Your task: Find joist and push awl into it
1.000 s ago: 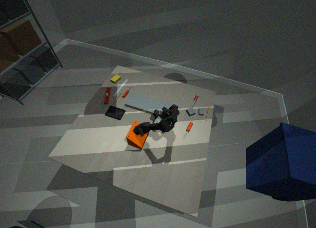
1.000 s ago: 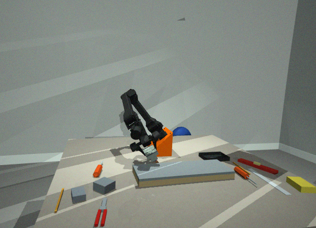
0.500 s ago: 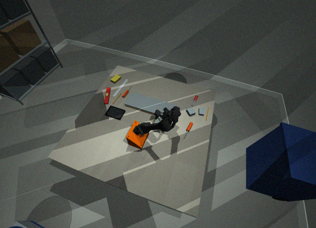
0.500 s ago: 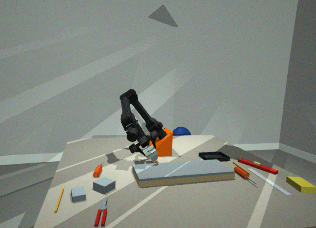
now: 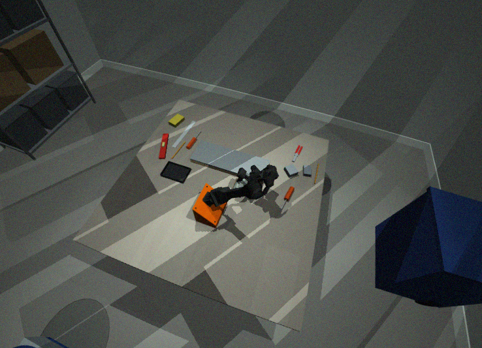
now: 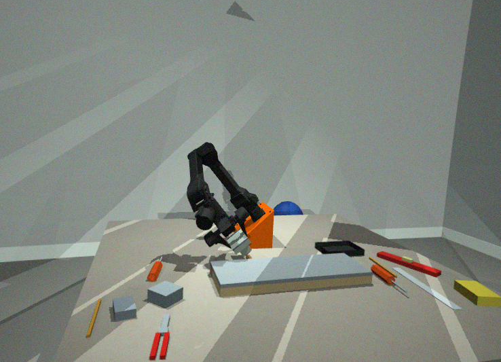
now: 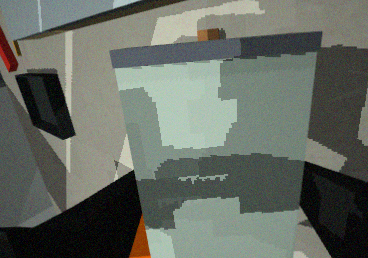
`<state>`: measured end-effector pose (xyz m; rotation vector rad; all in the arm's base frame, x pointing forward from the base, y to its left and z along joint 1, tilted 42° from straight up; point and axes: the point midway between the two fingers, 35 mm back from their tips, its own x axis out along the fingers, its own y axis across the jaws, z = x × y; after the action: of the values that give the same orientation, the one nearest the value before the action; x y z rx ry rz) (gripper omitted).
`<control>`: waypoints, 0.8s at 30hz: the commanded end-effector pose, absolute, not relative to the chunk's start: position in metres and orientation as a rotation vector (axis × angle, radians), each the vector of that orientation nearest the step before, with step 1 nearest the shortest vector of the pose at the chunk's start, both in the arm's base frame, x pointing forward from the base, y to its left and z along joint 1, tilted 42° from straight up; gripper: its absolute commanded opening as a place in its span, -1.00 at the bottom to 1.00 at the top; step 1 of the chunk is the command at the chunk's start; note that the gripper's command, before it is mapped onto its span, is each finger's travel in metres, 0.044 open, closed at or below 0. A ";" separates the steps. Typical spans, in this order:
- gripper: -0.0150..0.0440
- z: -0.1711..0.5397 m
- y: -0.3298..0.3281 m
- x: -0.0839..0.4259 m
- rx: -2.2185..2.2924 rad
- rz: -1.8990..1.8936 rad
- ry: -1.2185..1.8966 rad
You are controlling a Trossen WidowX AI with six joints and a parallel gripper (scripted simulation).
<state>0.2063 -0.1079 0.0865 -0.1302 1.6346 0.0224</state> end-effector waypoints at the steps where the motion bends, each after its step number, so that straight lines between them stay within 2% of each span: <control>1: -0.49 0.087 -0.108 0.208 -0.100 0.065 1.635; 24: -0.49 0.087 -0.114 0.209 0.022 0.193 1.626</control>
<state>0.2073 -0.1141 0.0871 0.0087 1.6311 0.1707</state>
